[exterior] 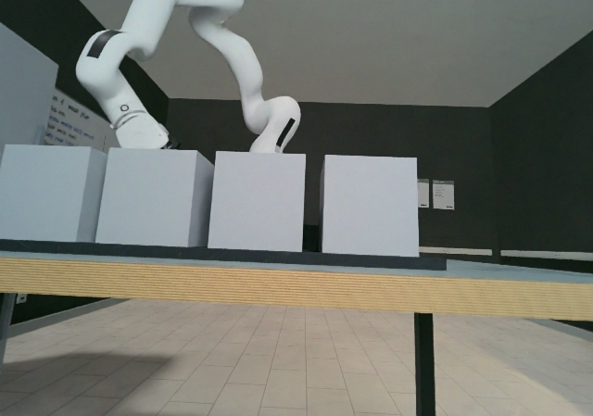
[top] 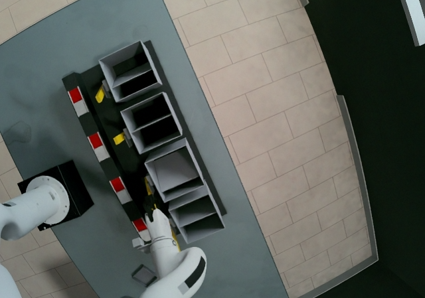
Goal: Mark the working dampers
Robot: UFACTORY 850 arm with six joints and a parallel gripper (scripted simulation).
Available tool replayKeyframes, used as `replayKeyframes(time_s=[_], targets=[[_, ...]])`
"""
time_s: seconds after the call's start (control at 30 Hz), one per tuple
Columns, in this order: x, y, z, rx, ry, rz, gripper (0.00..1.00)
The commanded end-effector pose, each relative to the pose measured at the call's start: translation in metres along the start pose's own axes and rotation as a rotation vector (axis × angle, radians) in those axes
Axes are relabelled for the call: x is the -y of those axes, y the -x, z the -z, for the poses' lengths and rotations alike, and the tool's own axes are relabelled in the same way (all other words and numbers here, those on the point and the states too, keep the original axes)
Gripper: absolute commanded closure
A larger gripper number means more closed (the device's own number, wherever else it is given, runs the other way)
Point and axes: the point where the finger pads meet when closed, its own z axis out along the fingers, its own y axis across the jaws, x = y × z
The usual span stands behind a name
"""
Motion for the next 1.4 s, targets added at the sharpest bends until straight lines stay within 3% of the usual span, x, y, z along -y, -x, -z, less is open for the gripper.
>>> replayKeyframes(time_s=[0.0,0.4,0.87,1.17,1.37], targets=[[0.000,0.001,0.001,0.001,-0.001,0.001,0.61],[0.000,0.001,0.008,0.001,-0.001,0.001,0.61],[0.000,0.001,0.057,0.001,-0.001,0.001,0.61],[0.000,0.001,0.076,0.001,-0.001,0.001,0.61],[0.000,0.001,0.079,0.001,-0.001,0.001,0.61]])
